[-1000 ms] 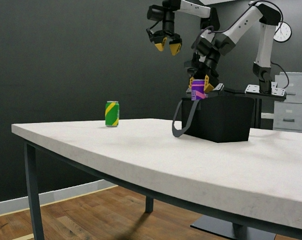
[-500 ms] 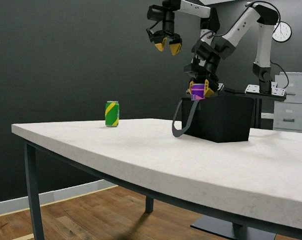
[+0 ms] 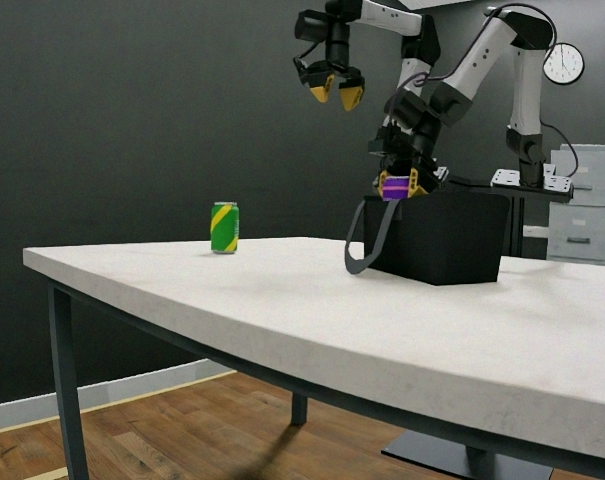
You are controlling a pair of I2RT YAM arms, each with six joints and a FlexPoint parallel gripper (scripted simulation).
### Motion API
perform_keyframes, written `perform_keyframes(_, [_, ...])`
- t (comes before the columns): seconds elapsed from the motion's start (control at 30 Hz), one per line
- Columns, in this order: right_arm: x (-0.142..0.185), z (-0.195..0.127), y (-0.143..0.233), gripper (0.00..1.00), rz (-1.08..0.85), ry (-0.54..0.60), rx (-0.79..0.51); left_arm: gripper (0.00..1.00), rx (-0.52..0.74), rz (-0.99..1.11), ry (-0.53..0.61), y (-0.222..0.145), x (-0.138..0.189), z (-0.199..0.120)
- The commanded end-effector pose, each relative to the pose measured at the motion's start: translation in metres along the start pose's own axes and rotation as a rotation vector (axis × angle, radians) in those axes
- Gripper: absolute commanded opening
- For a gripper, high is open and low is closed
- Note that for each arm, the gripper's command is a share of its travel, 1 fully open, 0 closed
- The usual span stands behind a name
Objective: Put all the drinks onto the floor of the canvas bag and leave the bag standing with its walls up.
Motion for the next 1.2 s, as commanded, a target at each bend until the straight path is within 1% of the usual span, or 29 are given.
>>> perform_keyframes(0.0, [0.002,-0.003,0.001,1.0,-0.011,0.002,-0.022,0.67,0.011,-0.03,-0.062,-0.003,-0.016,0.005])
perform_keyframes(0.07, [0.002,-0.003,0.001,1.0,-0.011,0.002,-0.022,0.67,0.014,-0.021,-0.053,-0.003,-0.007,0.005])
perform_keyframes(0.13, [0.002,-0.003,0.001,1.0,-0.011,0.002,-0.022,0.67,0.011,-0.029,-0.061,-0.003,-0.013,0.01])
perform_keyframes(0.17, [0.002,-0.003,0.001,1.0,-0.011,0.002,-0.022,0.67,0.017,-0.04,-0.081,-0.004,-0.023,0.004])
perform_keyframes(0.23, [0.002,-0.003,0.001,1.0,-0.011,0.002,-0.022,0.67,0.017,-0.04,-0.081,-0.004,-0.023,0.004])
perform_keyframes(0.27, [0.002,-0.003,0.001,1.0,-0.011,0.002,-0.022,0.67,0.01,-0.022,-0.051,-0.003,-0.006,0.013])
perform_keyframes(0.3, [0.002,-0.003,0.001,1.0,-0.011,0.002,-0.022,0.67,0.008,-0.016,-0.04,-0.003,0.0,0.014])
perform_keyframes(0.4, [0.002,-0.003,0.001,1.0,-0.011,0.002,-0.022,0.67,0.014,-0.03,-0.068,-0.004,-0.011,0.014])
perform_keyframes(0.5, [0.002,-0.003,0.001,1.0,-0.011,0.002,-0.022,0.67,0.009,-0.022,-0.052,-0.003,-0.002,0.02])
perform_keyframes(0.57, [0.002,-0.003,0.001,1.0,-0.011,0.002,-0.022,0.67,0.012,-0.026,-0.063,-0.004,-0.005,0.021])
perform_keyframes(0.63, [0.002,-0.003,0.001,1.0,-0.011,0.002,-0.022,0.67,0.01,-0.022,-0.054,-0.002,0.001,0.024])
perform_keyframes(0.7, [0.002,-0.003,0.001,1.0,-0.011,0.002,-0.022,0.67,0.01,-0.027,-0.062,-0.004,-0.004,0.028])
perform_keyframes(0.73, [0.002,-0.003,0.001,1.0,-0.011,0.002,-0.022,0.67,0.018,-0.035,-0.081,-0.006,-0.013,0.021])
perform_keyframes(0.8, [0.002,-0.003,0.001,1.0,-0.011,0.002,-0.022,0.67,0.018,-0.035,-0.081,-0.006,-0.013,0.021])
perform_keyframes(0.83, [0.002,-0.003,0.001,1.0,-0.011,0.002,-0.022,0.67,0.009,-0.023,-0.054,-0.004,0.002,0.03])
perform_keyframes(0.87, [0.002,-0.003,0.001,1.0,-0.011,0.002,-0.022,0.67,0.007,-0.014,-0.039,-0.003,0.01,0.032])
perform_keyframes(0.9, [0.002,-0.003,0.001,1.0,-0.011,0.002,-0.022,0.67,0.008,-0.015,-0.042,-0.003,0.009,0.032])
perform_keyframes(0.93, [0.002,-0.003,0.001,1.0,-0.011,0.002,-0.022,0.67,0.009,-0.026,-0.06,-0.003,0.0,0.032])
perform_keyframes(1.0, [0.002,-0.003,0.001,1.0,-0.011,0.002,-0.022,0.67,0.009,-0.045,-0.105,-0.004,-0.019,0.02])
perform_keyframes(1.1, [0.002,-0.003,0.001,1.0,-0.011,0.002,-0.022,0.67,0.013,-0.048,-0.111,-0.004,-0.021,0.019])
perform_keyframes(1.17, [0.002,-0.003,0.001,1.0,-0.011,0.002,-0.022,0.67,0.007,-0.028,-0.06,-0.004,-0.003,0.036])
Point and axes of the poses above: on each arm, the point where the finger pads meet when closed, its own z axis out along the fingers, its own y axis across the jaws, x = y × z, the point moved 2 cm from there along -z, back along the fingers, and after that the axes turned 1 degree about z, right-handed, at the moved point
